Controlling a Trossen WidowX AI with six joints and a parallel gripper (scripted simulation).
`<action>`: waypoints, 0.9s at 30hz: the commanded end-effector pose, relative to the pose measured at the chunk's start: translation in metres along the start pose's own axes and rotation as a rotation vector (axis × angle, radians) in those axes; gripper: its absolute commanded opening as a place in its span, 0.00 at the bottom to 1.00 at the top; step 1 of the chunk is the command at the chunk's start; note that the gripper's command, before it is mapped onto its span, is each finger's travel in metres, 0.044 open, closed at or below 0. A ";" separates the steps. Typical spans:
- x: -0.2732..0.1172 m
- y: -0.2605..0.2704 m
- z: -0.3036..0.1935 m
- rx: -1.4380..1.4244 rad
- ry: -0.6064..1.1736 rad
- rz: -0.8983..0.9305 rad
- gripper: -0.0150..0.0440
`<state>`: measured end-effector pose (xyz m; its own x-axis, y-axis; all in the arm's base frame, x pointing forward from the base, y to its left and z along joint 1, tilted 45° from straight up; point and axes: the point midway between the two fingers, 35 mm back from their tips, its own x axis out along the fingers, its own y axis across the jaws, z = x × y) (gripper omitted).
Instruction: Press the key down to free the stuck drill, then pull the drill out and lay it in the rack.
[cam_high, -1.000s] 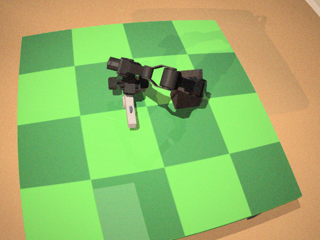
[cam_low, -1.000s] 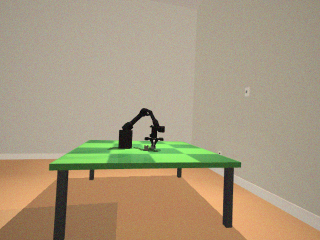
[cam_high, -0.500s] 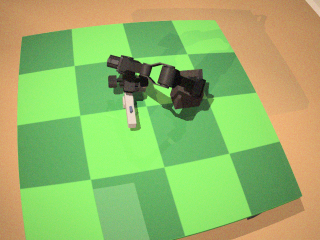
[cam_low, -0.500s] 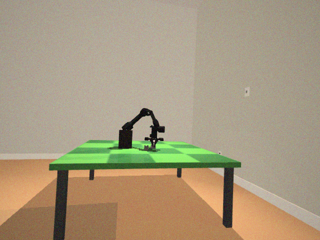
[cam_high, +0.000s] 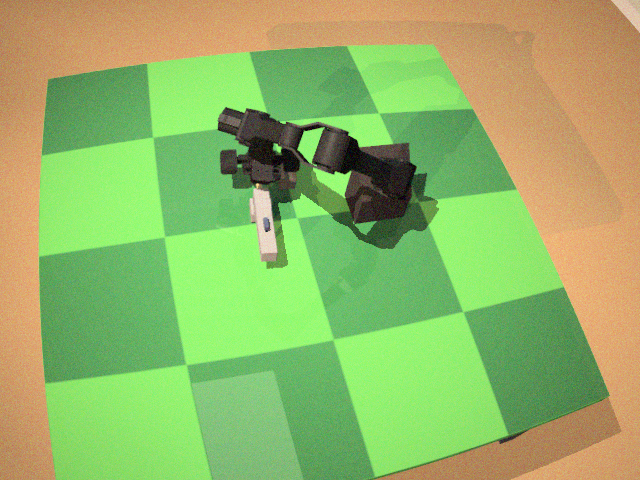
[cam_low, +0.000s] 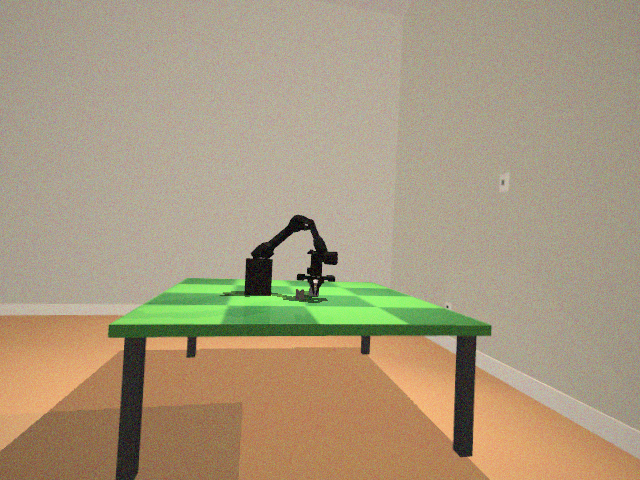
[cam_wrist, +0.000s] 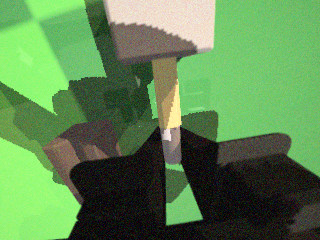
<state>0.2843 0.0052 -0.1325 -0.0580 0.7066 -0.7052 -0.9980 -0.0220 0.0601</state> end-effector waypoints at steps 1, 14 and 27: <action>0.000 -0.001 -0.007 -0.007 0.004 0.000 0.25; 0.000 0.000 -0.009 0.000 0.001 0.000 0.61; 0.001 -0.001 -0.003 -0.007 0.003 0.000 1.00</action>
<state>0.2856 0.0009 -0.1367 -0.0566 0.7018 -0.7101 -0.9983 -0.0289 0.0510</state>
